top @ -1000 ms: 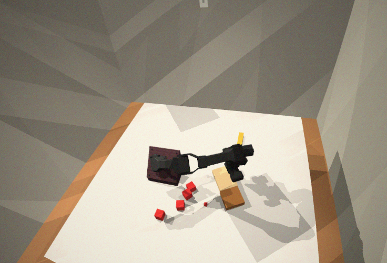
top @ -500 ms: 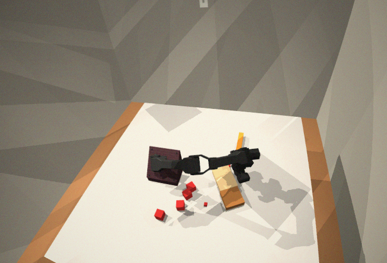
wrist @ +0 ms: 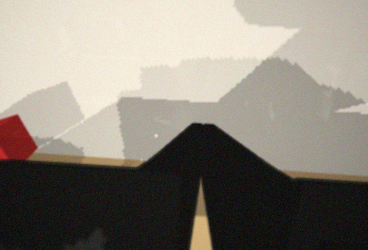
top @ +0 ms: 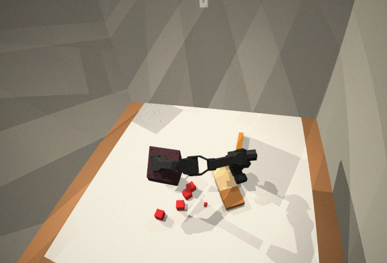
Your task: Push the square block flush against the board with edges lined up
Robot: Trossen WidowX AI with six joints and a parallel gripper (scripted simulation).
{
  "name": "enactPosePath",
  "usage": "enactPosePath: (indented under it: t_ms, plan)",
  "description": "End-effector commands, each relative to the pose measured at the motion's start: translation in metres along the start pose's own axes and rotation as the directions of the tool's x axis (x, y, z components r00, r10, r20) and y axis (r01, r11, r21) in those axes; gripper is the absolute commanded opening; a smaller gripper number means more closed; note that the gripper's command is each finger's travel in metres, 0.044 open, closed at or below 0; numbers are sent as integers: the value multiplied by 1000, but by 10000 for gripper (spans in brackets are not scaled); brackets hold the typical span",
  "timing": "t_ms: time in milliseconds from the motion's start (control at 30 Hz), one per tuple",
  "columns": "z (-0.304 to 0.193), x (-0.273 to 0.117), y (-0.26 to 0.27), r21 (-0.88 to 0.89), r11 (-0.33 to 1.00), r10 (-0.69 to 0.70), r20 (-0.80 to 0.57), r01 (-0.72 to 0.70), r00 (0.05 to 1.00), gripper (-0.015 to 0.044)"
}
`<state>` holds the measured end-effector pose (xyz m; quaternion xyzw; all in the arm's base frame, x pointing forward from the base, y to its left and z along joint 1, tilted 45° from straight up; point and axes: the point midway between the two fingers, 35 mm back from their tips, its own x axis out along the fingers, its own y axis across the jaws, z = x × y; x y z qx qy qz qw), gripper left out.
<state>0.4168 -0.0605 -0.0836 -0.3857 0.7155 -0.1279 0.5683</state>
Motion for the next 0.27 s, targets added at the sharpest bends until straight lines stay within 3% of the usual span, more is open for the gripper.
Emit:
enactPosePath:
  t_ms: [0,233]
  plan:
    - [-7,-3,-4,0,1000,-8,4,8,1000,0]
    - [1,-3,-4,1,1000,-8,4,8,1000,0]
